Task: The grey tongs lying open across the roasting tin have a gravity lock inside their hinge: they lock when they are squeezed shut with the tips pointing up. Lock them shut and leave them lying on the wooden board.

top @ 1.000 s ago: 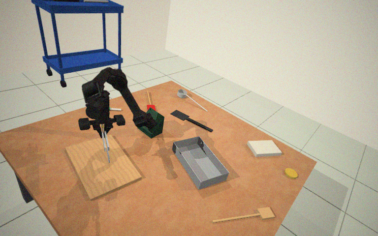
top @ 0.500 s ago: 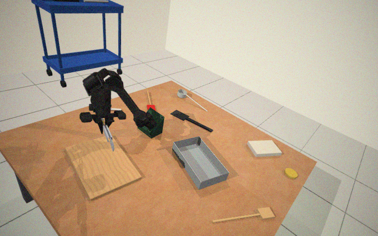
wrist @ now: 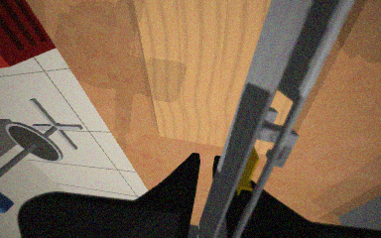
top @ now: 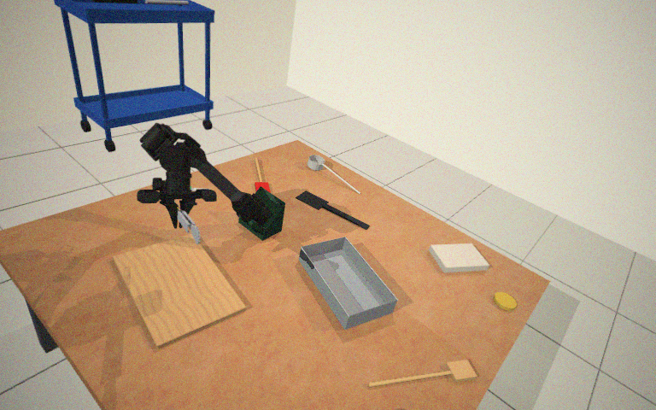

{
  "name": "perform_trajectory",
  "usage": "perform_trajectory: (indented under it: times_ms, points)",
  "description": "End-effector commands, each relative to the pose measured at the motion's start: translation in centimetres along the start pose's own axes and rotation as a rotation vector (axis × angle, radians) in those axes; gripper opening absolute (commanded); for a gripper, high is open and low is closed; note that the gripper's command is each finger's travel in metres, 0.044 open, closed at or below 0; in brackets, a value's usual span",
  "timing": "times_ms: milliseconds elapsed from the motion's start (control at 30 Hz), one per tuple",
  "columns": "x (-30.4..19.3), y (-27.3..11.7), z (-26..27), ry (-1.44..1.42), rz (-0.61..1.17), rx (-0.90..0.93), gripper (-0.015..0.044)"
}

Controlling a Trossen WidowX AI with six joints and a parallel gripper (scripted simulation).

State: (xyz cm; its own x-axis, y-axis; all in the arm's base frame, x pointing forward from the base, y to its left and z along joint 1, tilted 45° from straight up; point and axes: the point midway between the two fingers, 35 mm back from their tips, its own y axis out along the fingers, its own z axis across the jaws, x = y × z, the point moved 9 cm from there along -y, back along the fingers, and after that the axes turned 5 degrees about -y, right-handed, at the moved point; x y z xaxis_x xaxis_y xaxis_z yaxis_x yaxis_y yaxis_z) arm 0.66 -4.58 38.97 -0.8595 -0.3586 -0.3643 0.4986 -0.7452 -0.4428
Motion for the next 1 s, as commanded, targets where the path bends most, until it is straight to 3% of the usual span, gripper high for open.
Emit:
perform_trajectory:
  times_ms: [0, 967]
  points:
    - [0.7, 0.0, -0.2, -0.001, 0.041, 0.013, -0.015]
    - [5.2, 3.0, -0.6, 0.035, 0.389, 0.055, -0.015]
